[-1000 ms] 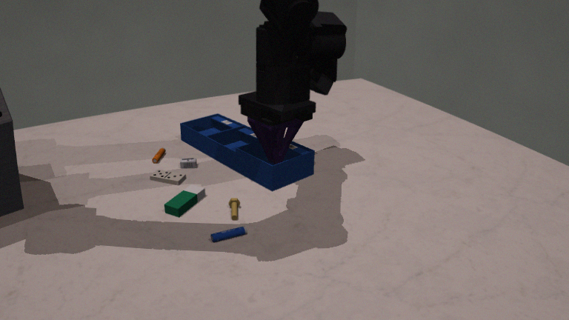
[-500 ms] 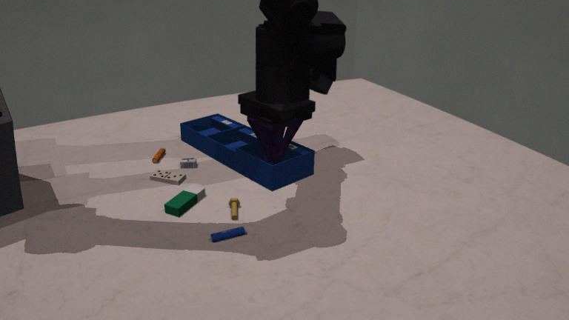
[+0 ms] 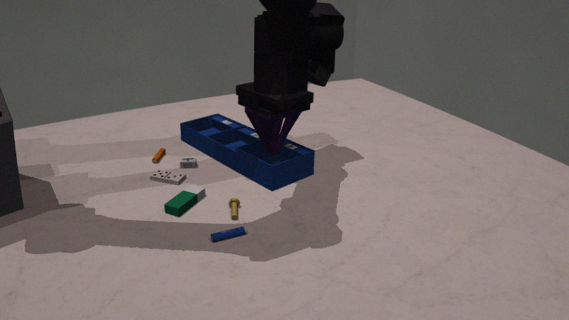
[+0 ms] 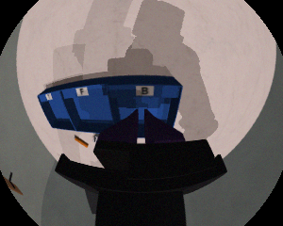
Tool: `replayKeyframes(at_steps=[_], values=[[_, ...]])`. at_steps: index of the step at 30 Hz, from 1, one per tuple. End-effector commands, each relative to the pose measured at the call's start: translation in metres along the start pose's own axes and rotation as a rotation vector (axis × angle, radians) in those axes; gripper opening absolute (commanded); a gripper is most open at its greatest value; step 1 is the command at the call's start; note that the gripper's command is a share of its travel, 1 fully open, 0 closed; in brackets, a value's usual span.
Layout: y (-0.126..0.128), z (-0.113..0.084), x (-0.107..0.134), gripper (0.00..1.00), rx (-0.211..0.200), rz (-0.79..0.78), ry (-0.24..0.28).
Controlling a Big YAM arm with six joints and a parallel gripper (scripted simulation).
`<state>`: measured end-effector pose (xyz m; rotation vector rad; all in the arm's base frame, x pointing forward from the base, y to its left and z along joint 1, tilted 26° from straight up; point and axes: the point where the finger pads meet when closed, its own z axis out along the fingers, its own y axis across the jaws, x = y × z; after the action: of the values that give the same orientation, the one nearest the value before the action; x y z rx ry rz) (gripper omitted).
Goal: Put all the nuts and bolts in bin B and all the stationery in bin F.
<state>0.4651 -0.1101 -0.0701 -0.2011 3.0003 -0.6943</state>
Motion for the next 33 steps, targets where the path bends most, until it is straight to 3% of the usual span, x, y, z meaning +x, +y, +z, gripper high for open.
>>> replayKeyframes(at_steps=[1,9,16,21,23,29,30,33], values=[[0.001,-0.021,-0.008,0.08,0.007,0.001,-0.031],[-0.006,-0.028,-0.008,0.08,0.008,0.011,-0.029],[-0.002,-0.053,-0.016,0.08,0.010,0.009,-0.045],[-0.021,-0.055,-0.020,0.08,0.015,0.045,-0.048],[-0.006,-0.047,-0.014,0.08,0.007,0.009,-0.033],[-0.010,-0.040,-0.014,0.08,0.006,0.018,-0.014],[0.009,-0.043,-0.013,0.08,0.005,-0.004,-0.020],[0.027,-0.039,-0.005,0.08,0.003,-0.007,-0.013]])
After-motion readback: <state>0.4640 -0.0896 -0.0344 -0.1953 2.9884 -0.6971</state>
